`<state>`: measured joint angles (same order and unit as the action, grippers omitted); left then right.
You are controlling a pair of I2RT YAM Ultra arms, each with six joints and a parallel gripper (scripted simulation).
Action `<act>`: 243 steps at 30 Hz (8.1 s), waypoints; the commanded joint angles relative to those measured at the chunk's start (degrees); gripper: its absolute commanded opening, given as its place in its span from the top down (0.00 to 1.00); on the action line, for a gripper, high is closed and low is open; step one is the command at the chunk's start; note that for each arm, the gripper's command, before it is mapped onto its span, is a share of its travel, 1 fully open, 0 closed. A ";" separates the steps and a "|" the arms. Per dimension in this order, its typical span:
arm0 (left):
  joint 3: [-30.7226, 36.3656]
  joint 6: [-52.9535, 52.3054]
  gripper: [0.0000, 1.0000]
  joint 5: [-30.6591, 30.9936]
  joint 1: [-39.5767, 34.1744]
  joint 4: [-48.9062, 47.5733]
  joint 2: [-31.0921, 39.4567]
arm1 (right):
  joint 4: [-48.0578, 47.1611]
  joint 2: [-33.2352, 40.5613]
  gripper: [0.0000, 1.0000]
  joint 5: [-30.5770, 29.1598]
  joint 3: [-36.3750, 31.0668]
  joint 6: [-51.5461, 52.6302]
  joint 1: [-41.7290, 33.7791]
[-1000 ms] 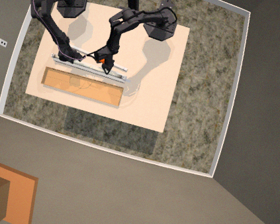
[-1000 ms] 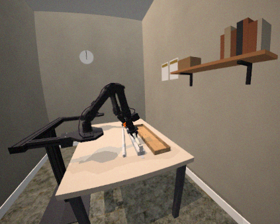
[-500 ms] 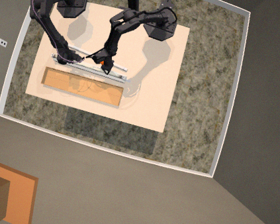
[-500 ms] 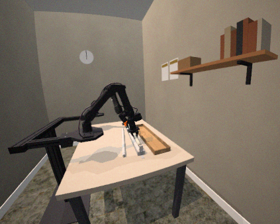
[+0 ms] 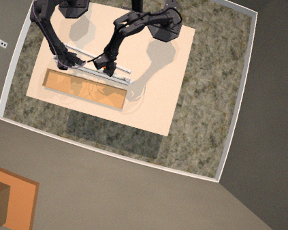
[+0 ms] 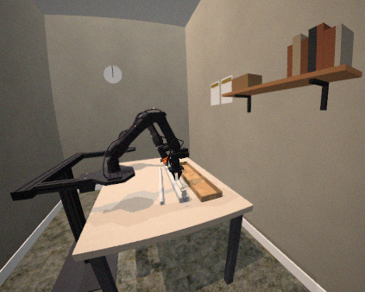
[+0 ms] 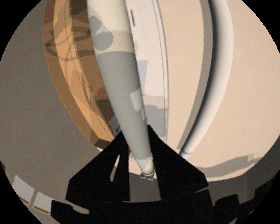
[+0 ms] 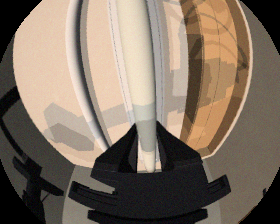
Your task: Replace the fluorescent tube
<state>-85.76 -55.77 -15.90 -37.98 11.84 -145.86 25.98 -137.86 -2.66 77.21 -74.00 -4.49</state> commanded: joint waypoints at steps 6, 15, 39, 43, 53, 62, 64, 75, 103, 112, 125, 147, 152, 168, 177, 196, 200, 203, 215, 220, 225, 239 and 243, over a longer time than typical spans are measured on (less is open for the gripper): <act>-5.63 0.76 0.89 3.68 1.70 8.06 -1.20 | 7.92 -2.07 0.89 2.14 6.52 -0.72 1.17; -11.81 -0.02 0.89 6.51 2.79 15.75 -3.14 | 15.51 -5.40 0.89 3.36 13.44 -1.18 1.78; -27.07 -1.45 0.89 12.84 5.08 32.96 -9.47 | 33.60 -14.45 0.89 5.98 30.43 -2.48 2.95; -29.46 -0.78 0.89 12.40 5.30 33.56 -10.63 | 33.57 -15.26 0.89 5.91 32.64 -1.87 2.59; -33.20 -1.02 0.89 12.77 5.73 36.28 -12.34 | 36.19 -17.06 0.89 6.27 36.43 -1.95 2.77; -39.51 -2.02 0.89 15.36 6.31 43.31 -15.40 | 43.30 -21.23 0.89 7.02 42.84 -3.28 3.38; -40.45 -1.94 0.89 15.44 6.40 43.89 -15.85 | 43.81 -21.60 0.89 7.06 43.73 -3.04 3.30; -42.09 -1.78 0.51 14.32 6.64 43.41 -15.68 | 43.41 -20.19 0.89 7.12 45.33 -2.91 3.45; -42.59 -1.85 0.51 15.19 5.62 44.14 -15.96 | 44.26 -20.49 0.51 7.14 45.46 -2.87 3.43; -42.68 -1.78 0.51 15.22 5.14 47.21 -13.01 | 48.98 -19.96 0.51 7.09 47.39 -3.51 3.62; -40.96 -1.67 0.51 15.22 5.07 51.31 -8.93 | 58.51 -22.31 0.51 6.97 56.96 -3.83 3.44; -42.37 -1.86 0.51 15.24 5.24 50.70 -9.59 | 56.59 -19.95 0.51 6.93 55.65 -3.86 3.32; -40.21 -1.62 0.51 13.96 4.32 48.69 -8.58 | 54.13 -19.68 0.51 5.52 54.06 -3.76 1.98; -24.94 -0.74 0.51 7.17 1.89 31.76 -1.03 | 35.10 -6.11 0.51 0.28 36.17 -1.02 -0.59; -9.94 -0.07 0.51 1.86 -0.23 17.22 6.10 | 18.78 6.33 0.51 -3.86 18.40 0.24 -2.85; 21.53 0.00 0.51 -9.00 -3.18 -12.58 18.93 | -14.60 26.56 0.51 -12.11 -21.59 2.42 -7.68; 23.56 -1.72 0.51 -8.28 -4.82 -16.41 17.14 | -25.60 26.86 0.51 -12.38 -24.34 1.57 -8.33; 25.89 -2.20 0.51 -9.28 -2.56 -20.57 16.84 | -33.25 24.81 0.51 -13.10 -28.53 2.04 -8.65; 33.28 -4.11 0.51 -11.67 -1.91 -34.71 15.28 | -62.58 19.62 0.51 -15.59 -43.35 2.54 -9.63; 35.28 -4.65 0.51 -12.07 -1.72 -38.79 15.31 | -71.97 17.43 0.51 -16.20 -47.91 2.45 -10.04; 33.00 -3.66 0.51 -10.38 -2.12 -37.00 14.99 | -71.70 16.07 0.51 -15.37 -46.22 2.38 -8.83; 32.06 -4.71 0.51 -9.92 -0.81 -36.54 12.30 | -71.48 13.23 0.51 -14.70 -45.93 1.65 -8.25; 30.14 -6.11 0.51 -9.29 -0.04 -38.00 10.16 | -72.48 10.62 0.51 -14.09 -43.99 0.58 -7.64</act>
<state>-53.32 -60.88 -26.20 -39.07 -25.04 -134.41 -44.53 -126.10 -17.76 31.03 -72.60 -13.02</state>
